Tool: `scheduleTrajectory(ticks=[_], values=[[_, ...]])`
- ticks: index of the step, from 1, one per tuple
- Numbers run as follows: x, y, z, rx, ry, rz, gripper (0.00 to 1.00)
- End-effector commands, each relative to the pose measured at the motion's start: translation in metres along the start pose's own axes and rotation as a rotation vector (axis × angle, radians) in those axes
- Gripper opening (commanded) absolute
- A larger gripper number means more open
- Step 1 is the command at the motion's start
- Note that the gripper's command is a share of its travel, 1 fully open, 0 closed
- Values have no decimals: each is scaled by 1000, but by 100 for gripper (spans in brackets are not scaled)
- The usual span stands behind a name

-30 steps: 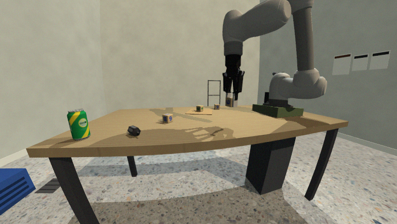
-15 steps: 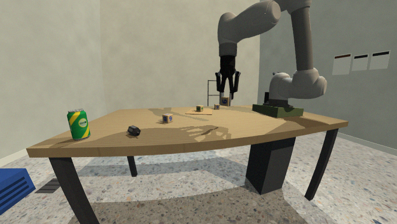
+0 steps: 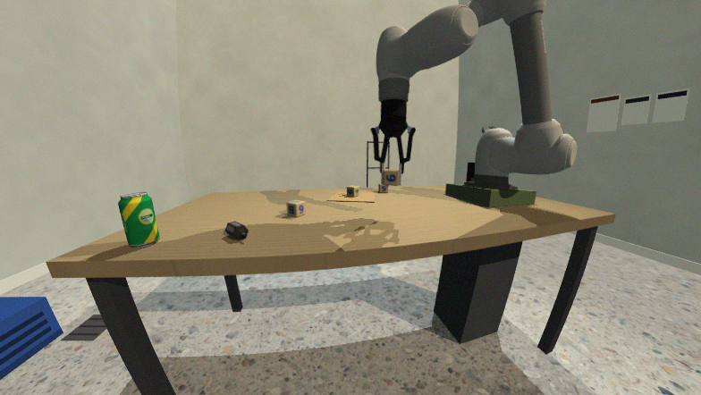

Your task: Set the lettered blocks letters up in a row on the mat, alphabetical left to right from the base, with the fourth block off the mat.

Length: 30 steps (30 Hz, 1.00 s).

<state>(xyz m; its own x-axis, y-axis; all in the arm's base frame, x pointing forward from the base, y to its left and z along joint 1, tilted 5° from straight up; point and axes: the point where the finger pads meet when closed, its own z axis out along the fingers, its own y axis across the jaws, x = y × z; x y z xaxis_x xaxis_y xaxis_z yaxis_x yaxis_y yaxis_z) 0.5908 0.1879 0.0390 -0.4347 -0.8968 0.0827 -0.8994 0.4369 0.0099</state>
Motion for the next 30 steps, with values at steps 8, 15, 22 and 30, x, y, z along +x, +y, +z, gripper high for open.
scheduleTrajectory(ticks=[8, 15, 22, 30], values=[[15, -21, -1, -6, -9, -335, 33], [23, -32, -1, -5, -10, -516, 33], [33, -43, -1, -4, -10, -712, 33], [44, -55, -1, -3, -11, -922, 33]])
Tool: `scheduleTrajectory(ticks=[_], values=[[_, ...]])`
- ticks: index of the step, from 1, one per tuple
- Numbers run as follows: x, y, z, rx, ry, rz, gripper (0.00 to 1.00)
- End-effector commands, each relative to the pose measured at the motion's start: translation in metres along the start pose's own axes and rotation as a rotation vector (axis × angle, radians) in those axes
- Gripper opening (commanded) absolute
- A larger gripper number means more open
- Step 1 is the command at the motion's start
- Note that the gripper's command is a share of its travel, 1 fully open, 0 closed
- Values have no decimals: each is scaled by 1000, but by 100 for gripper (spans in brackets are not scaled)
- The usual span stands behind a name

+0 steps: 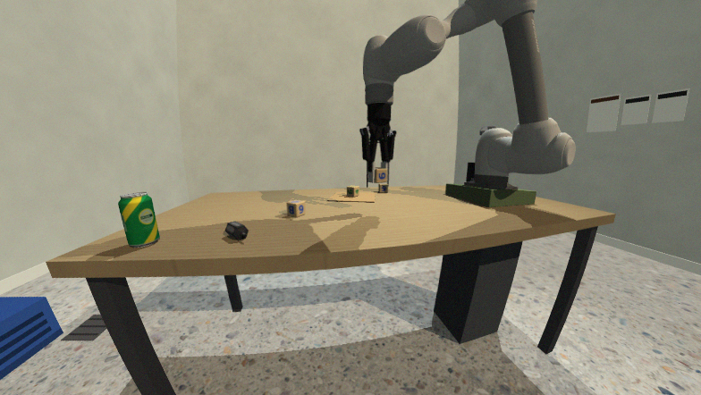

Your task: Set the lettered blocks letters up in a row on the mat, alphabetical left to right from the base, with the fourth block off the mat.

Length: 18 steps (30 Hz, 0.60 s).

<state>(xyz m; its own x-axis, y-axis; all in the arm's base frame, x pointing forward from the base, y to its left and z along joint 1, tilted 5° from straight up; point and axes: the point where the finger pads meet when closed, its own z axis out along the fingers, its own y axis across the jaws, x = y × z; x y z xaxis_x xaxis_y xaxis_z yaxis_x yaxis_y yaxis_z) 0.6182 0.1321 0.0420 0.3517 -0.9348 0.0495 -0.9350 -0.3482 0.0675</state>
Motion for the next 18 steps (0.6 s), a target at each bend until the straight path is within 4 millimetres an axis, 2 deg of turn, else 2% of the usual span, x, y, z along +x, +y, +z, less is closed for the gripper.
scheduleTrajectory(ticks=[1, 12, 14, 15, 18], values=[[10, -1, -1, 2, -10, -139, 33], [34, -1, -1, 4, -10, -447, 33], [34, -1, -1, 4, -10, -447, 33], [41, -1, -1, 4, -10, -530, 33], [46, -1, -1, 4, -9, -600, 33]])
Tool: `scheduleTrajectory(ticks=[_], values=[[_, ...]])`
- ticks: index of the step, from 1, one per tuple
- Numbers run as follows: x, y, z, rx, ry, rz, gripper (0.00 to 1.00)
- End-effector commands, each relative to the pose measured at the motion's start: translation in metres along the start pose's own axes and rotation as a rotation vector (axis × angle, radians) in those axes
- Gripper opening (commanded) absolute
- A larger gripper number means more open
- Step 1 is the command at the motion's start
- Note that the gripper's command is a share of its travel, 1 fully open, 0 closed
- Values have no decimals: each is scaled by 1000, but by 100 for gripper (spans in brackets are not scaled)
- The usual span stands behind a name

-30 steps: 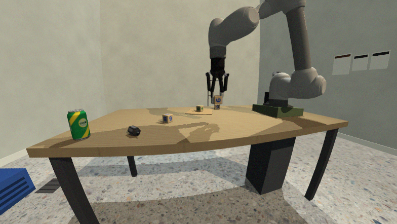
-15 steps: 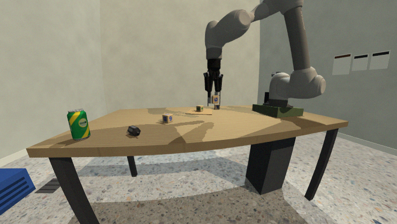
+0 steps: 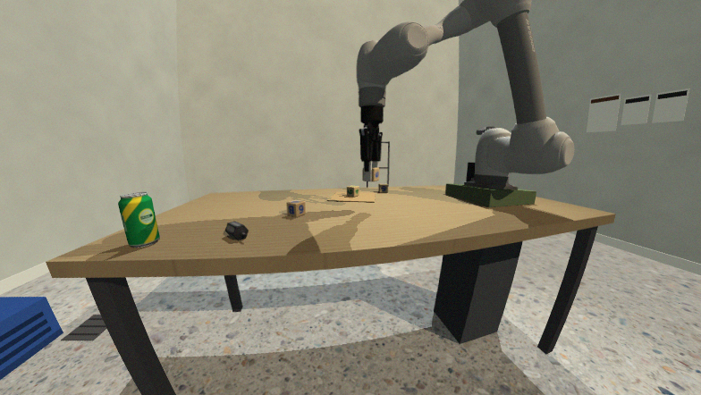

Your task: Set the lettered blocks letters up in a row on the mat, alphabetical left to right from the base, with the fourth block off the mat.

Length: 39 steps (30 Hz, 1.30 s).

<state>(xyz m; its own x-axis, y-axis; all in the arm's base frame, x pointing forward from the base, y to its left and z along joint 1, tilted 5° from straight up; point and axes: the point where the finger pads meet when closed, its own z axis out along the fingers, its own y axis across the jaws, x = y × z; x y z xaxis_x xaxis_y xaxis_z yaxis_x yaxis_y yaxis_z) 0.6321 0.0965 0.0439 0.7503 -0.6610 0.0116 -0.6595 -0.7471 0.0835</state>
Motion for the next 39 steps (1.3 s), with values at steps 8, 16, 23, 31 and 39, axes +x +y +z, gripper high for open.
scheduleTrajectory(ticks=[8, 16, 23, 31, 39], values=[[23, 13, -1, 8, -7, -335, 33], [37, 21, -1, 8, -6, -545, 33], [50, 30, 0, 8, -5, -741, 33], [64, 40, 0, 9, -5, -958, 33], [78, 50, 0, 9, -4, -1174, 33]])
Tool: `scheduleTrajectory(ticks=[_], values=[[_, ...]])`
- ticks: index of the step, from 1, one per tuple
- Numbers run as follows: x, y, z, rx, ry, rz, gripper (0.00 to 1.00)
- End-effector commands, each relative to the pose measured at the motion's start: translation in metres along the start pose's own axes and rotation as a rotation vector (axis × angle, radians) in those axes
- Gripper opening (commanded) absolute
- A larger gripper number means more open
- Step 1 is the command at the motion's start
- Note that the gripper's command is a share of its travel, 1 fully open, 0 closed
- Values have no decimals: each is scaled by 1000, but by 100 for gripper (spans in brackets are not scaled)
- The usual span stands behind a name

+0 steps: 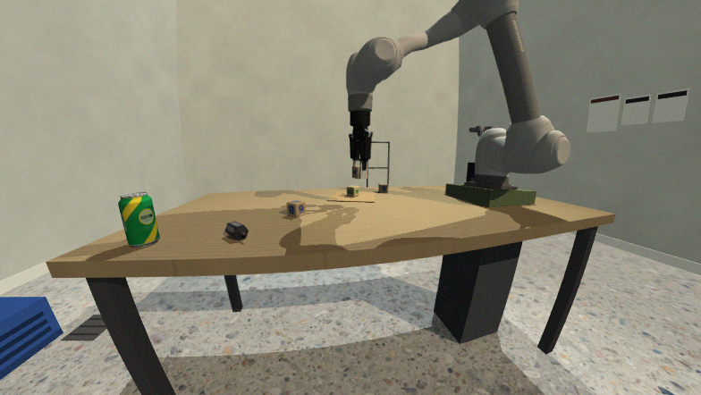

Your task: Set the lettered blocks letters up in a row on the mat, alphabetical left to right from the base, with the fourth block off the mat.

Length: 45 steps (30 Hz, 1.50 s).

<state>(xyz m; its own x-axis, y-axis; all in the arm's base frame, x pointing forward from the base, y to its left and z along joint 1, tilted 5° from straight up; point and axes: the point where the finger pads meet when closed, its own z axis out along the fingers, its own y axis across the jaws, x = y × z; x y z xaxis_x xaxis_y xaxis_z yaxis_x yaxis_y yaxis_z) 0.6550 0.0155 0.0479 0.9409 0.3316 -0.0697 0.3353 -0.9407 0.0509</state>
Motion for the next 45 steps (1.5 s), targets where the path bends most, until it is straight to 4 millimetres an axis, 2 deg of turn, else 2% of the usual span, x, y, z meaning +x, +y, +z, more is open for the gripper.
scheduleTrajectory(ticks=[1, 6, 8, 10, 23, 25, 31, 38, 45], values=[[-1, 11, -1, 9, 4, -138, 33], [-3, 22, -1, 9, 4, -279, 33], [-3, 22, -1, 9, 4, -279, 33], [-4, 30, 0, 9, 4, -381, 33], [-10, 58, 0, 8, 5, -737, 33], [-10, 58, 0, 8, 5, -737, 33], [-13, 72, 0, 8, 5, -906, 33], [-15, 79, 0, 8, 5, -998, 33], [-15, 80, 1, 7, 5, -1018, 33]])
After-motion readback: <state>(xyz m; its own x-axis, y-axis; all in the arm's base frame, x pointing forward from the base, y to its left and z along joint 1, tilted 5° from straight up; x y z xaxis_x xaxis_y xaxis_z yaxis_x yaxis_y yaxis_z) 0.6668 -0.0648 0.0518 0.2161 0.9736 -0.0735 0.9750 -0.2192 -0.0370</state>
